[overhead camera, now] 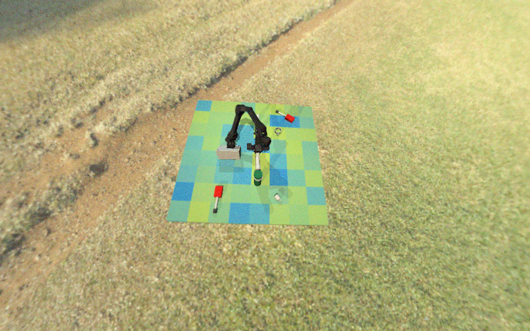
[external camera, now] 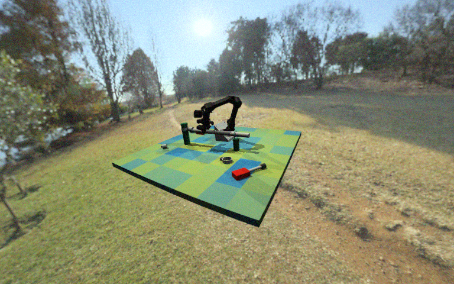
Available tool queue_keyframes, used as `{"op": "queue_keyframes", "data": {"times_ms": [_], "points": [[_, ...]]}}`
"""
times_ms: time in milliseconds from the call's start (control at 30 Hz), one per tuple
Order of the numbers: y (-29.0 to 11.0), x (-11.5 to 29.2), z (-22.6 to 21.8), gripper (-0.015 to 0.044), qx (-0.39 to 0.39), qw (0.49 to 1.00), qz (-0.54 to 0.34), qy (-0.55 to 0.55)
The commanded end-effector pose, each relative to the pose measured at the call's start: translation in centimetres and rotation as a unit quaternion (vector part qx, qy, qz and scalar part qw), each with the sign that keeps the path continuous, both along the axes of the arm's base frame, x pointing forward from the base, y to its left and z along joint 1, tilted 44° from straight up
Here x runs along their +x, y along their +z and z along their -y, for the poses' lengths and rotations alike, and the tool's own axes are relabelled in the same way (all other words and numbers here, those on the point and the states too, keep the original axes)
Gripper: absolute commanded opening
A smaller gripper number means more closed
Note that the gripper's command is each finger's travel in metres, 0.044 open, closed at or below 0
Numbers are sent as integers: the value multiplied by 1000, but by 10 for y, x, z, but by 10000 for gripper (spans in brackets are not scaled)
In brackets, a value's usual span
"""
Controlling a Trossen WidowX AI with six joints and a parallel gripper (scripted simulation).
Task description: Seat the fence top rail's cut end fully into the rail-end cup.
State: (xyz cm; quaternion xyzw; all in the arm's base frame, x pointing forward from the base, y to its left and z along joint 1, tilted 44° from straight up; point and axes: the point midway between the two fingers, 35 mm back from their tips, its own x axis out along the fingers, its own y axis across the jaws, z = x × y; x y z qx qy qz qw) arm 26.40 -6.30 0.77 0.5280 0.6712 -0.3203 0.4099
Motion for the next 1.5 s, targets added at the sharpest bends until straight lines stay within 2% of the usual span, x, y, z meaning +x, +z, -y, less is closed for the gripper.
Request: {"op": "queue_keyframes", "data": {"times_ms": [0,500,1467], "points": [[1,4,9,0,-9,1000,9,-4],[0,0,0,0,2,1000,-2,2],[-2,10,11,0,1,1000,-2,2]]}}
